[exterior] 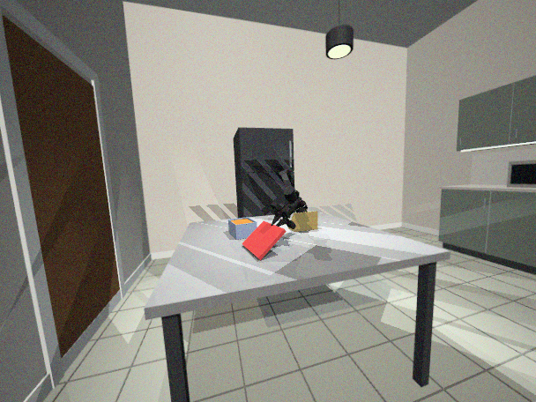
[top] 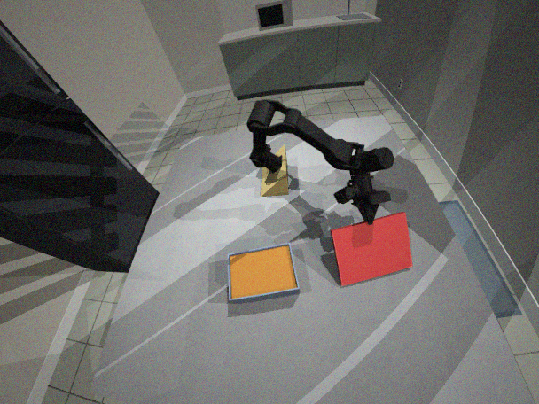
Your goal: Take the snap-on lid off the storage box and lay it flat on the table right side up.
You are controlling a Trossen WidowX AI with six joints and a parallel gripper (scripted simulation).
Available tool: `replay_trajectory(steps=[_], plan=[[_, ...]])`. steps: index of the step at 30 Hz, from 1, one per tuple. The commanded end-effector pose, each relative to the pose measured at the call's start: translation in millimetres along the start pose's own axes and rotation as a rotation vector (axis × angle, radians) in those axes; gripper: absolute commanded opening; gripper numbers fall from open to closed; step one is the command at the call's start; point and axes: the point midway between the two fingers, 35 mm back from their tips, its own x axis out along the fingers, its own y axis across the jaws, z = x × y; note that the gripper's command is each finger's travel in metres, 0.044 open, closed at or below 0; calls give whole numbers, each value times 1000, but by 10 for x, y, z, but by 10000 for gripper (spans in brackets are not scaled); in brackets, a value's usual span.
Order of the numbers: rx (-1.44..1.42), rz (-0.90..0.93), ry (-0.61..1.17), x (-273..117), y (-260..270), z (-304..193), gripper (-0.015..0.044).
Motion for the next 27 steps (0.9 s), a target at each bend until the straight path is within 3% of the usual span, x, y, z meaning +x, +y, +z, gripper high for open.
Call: replay_trajectory(steps=[1, 27], plan=[[-2, -19, -7, 70, -86, 41, 0], [-3, -18, -8, 202, -249, 45, 0]])
